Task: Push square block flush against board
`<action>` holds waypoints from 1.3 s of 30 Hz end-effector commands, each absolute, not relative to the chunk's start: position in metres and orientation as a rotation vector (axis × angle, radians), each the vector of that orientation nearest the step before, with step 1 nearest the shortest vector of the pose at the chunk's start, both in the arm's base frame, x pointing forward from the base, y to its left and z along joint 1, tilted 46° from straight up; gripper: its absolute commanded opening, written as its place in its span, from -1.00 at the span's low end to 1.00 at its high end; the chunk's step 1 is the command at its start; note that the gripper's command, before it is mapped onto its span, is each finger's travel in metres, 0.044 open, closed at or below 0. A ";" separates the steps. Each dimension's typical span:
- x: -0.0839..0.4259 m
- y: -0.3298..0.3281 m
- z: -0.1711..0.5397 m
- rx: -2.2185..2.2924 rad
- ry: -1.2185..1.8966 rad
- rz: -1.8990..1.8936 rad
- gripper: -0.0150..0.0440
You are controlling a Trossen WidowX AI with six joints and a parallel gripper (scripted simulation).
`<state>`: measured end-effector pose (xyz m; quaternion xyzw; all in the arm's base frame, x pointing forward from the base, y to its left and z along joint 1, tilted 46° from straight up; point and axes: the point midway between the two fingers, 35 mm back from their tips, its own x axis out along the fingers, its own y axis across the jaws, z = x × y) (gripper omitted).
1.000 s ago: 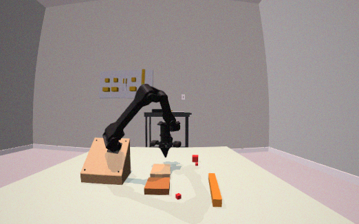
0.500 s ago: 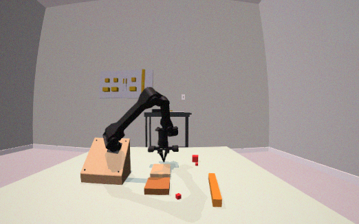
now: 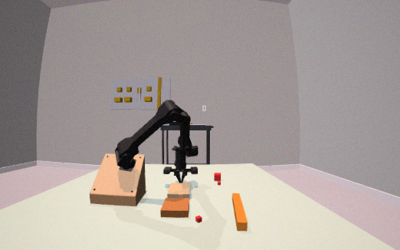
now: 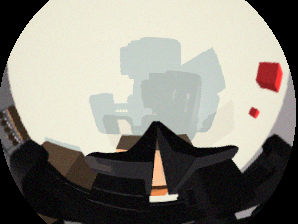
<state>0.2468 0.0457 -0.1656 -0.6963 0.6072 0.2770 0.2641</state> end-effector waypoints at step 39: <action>0.249 0.022 -0.143 -1.887 1.645 0.748 -0.49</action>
